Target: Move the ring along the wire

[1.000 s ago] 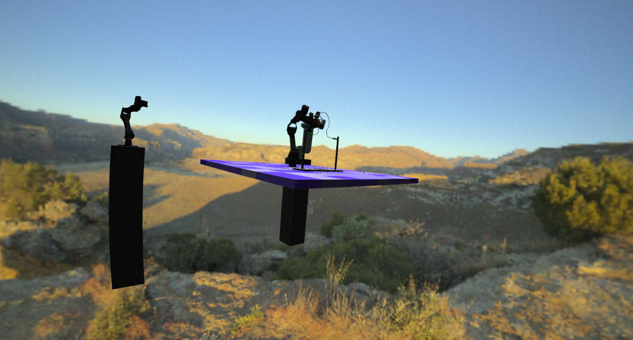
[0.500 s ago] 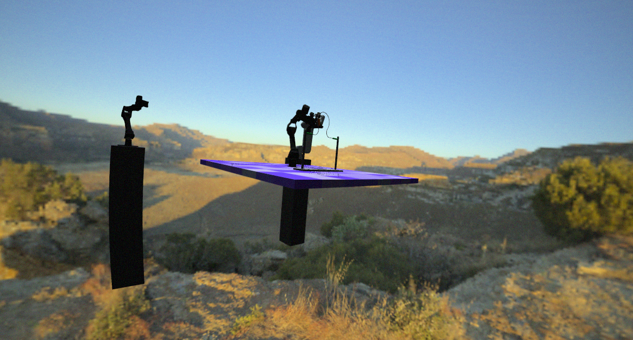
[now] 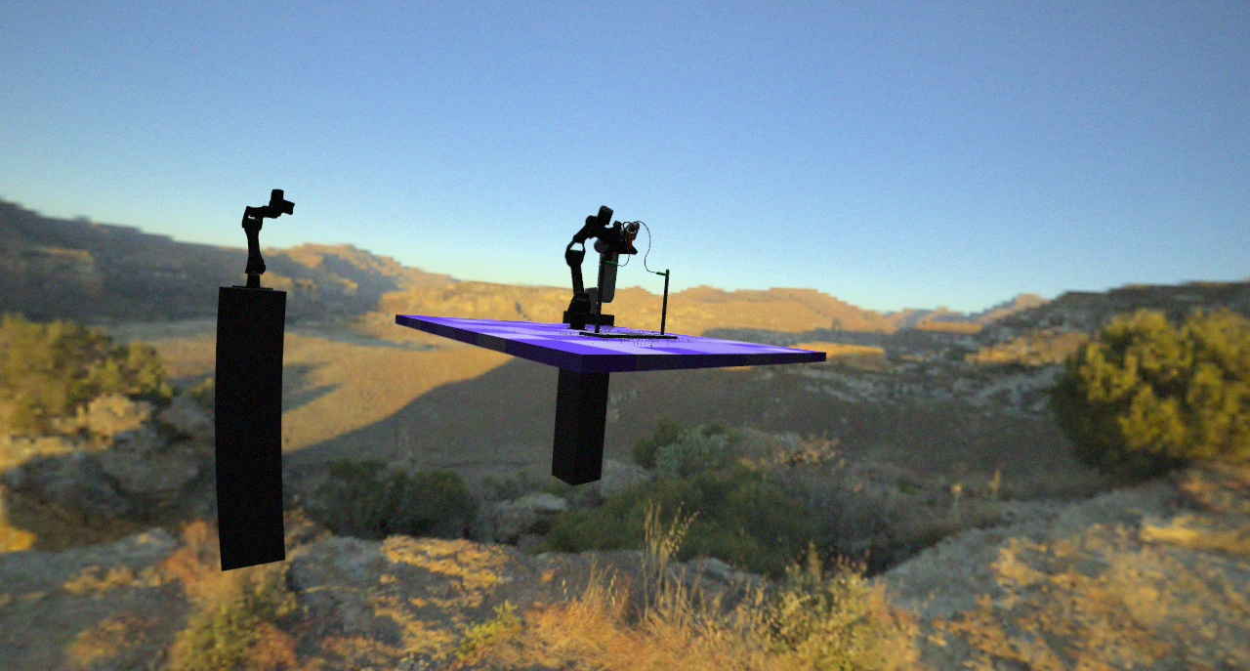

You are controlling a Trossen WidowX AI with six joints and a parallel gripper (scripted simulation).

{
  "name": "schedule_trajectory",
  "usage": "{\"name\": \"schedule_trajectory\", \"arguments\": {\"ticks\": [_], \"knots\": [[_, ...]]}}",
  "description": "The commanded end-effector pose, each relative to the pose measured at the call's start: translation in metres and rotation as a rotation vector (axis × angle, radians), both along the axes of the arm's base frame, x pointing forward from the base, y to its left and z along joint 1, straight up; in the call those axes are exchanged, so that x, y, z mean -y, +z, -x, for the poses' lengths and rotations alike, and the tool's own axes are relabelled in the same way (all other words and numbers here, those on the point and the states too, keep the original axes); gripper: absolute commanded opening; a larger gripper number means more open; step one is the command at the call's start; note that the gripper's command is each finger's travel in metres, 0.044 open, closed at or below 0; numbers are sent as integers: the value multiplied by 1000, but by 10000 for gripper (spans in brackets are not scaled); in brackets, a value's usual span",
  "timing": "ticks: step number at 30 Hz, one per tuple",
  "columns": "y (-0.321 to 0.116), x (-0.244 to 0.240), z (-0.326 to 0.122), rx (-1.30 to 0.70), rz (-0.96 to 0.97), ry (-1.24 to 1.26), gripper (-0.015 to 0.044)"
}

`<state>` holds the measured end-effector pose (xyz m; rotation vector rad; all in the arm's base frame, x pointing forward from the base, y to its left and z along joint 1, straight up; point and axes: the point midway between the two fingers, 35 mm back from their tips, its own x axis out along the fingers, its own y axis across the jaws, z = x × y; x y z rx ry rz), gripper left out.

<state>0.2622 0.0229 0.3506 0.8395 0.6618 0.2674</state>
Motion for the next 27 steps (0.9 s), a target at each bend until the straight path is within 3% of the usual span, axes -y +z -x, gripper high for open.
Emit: {"name": "schedule_trajectory", "arguments": {"ticks": [1,27], "knots": [[2,1,0,16,54,-1,-150],[-7,11,-1,54,370,-7,-150]]}}
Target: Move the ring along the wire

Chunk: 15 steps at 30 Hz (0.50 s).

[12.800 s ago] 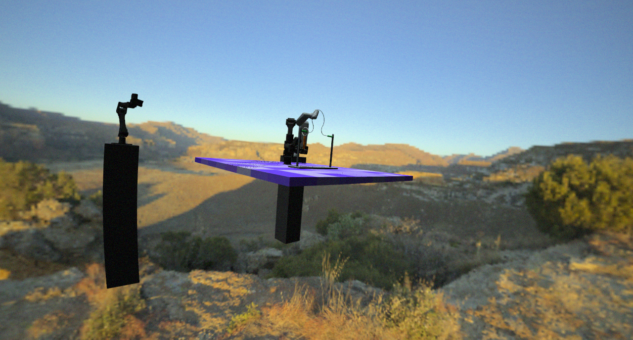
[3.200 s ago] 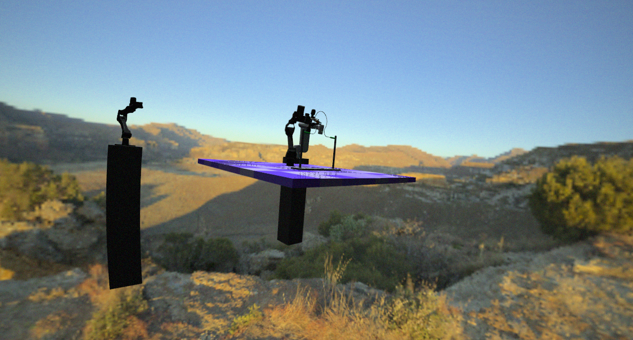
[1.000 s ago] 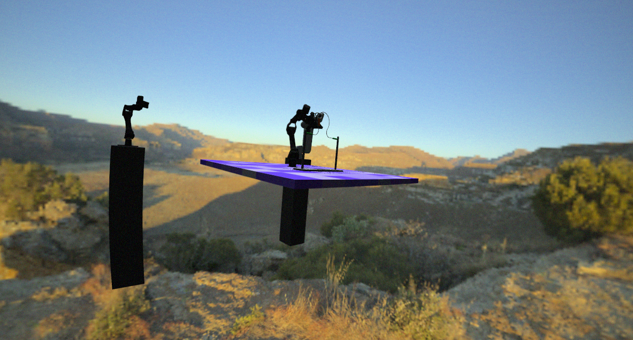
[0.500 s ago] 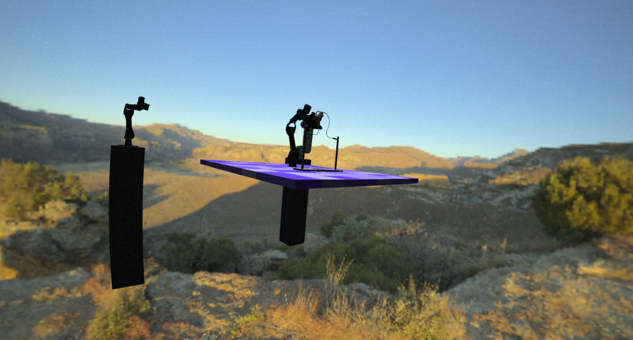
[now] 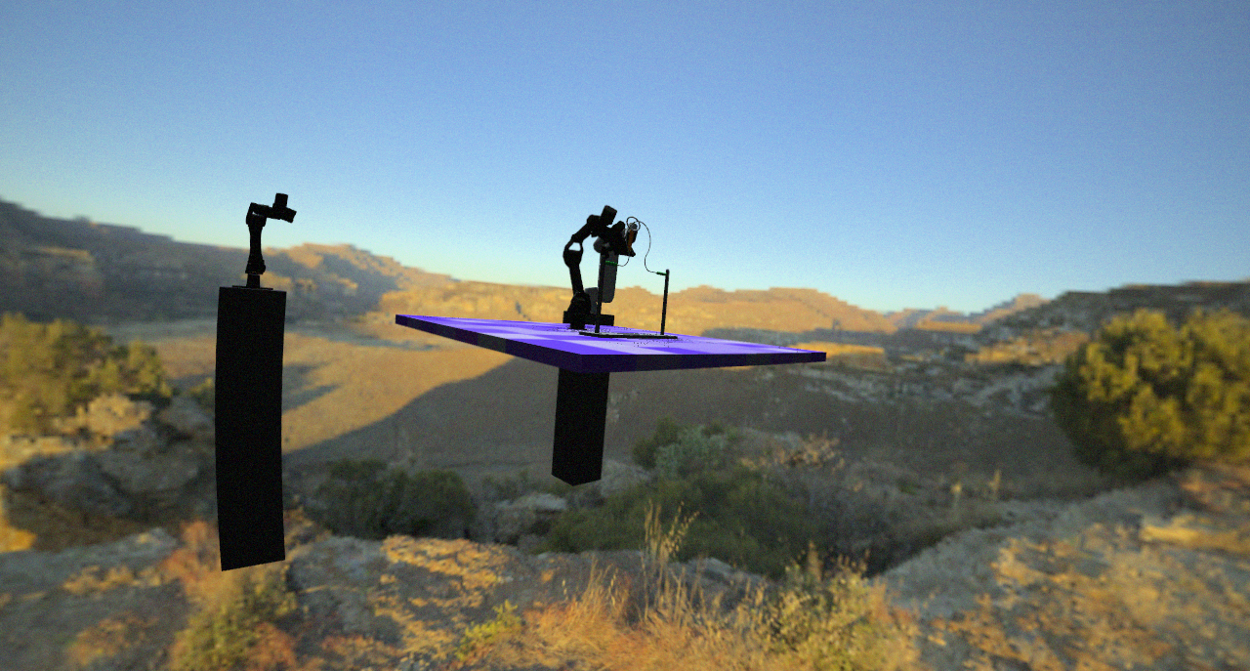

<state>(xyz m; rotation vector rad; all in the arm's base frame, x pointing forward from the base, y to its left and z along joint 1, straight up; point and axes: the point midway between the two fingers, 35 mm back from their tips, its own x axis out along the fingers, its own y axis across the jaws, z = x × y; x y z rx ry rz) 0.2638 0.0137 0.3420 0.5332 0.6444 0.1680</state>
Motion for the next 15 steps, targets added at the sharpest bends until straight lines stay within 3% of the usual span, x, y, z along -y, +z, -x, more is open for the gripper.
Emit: {"name": "schedule_trajectory", "arguments": {"ticks": [1,15], "knots": [[1,2,0,16,69,-1,-150],[-3,9,-1,39,257,-4,-150]]}}
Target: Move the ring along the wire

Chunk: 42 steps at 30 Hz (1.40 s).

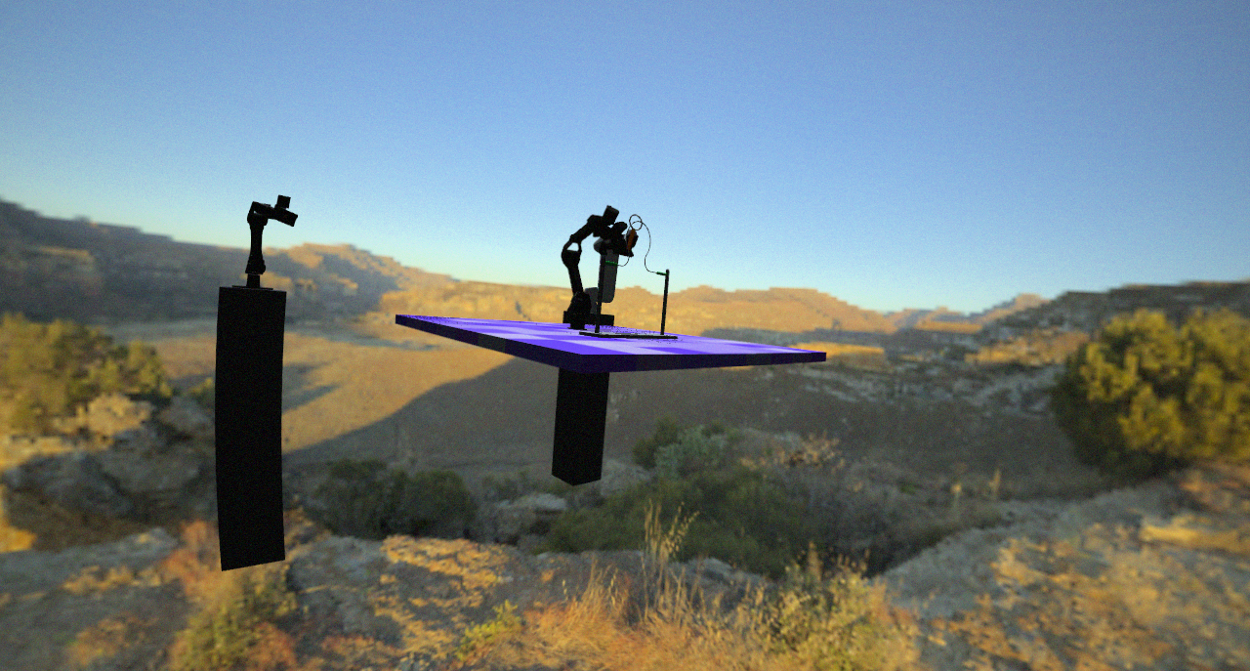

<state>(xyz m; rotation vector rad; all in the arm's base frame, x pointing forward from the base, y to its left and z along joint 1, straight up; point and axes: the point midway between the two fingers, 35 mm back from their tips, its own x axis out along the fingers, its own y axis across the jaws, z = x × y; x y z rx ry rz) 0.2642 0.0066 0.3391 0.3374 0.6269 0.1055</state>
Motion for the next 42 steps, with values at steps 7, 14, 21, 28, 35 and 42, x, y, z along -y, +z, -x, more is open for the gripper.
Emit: {"name": "schedule_trajectory", "arguments": {"ticks": [7,14,21,28,35,42], "knots": [[-1,6,0,25,149,-2,-150],[-2,10,-1,37,243,-4,-150],[-3,14,-1,49,337,-5,-150],[-3,18,-2,62,431,-6,-150],[-3,22,-2,74,526,-7,-150],[-2,26,-2,86,620,-8,-150]]}}
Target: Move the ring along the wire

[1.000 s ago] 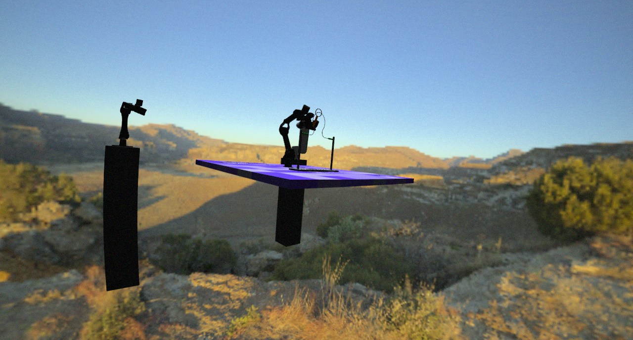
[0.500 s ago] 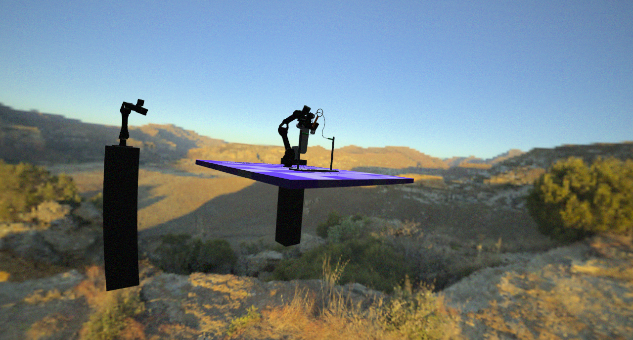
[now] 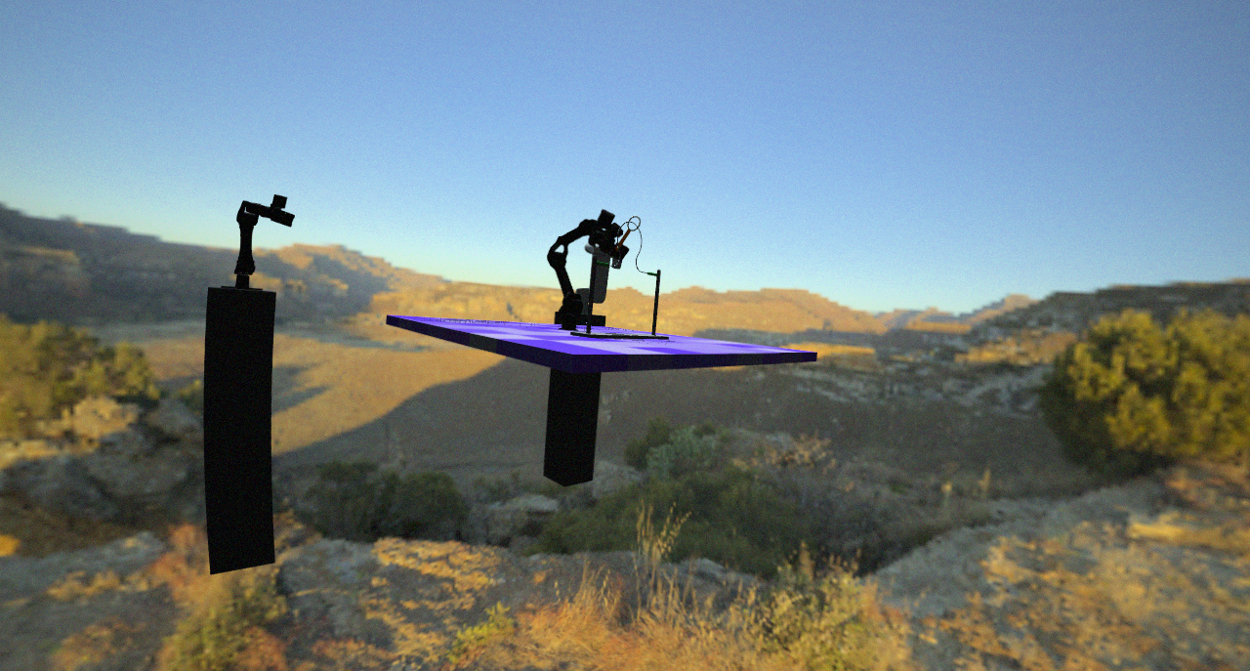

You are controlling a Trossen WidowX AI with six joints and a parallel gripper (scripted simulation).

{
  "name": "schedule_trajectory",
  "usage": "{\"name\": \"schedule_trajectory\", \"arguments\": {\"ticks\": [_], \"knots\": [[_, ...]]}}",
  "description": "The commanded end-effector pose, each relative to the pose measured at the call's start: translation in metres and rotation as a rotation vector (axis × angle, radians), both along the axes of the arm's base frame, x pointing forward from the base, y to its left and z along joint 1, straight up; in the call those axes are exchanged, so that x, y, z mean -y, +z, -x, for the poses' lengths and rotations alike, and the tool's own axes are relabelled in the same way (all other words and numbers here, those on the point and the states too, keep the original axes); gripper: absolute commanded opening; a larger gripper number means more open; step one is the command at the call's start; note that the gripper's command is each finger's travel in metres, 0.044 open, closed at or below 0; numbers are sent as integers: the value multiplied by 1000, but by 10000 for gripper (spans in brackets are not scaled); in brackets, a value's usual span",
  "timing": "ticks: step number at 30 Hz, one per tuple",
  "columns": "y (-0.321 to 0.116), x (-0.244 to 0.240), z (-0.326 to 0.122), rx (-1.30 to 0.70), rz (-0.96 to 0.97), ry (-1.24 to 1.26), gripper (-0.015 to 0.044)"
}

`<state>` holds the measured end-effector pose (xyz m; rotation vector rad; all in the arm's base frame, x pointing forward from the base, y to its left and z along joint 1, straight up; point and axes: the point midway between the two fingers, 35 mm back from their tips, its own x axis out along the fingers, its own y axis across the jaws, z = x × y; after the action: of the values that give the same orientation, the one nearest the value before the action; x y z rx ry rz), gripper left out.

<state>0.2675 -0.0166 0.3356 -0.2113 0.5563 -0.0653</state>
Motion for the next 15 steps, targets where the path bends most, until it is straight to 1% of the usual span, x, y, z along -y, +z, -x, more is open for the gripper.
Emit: {"name": "schedule_trajectory", "arguments": {"ticks": [1,15], "knots": [[1,3,1,14,67,-2,-150],[4,11,0,38,257,-2,-150]]}}
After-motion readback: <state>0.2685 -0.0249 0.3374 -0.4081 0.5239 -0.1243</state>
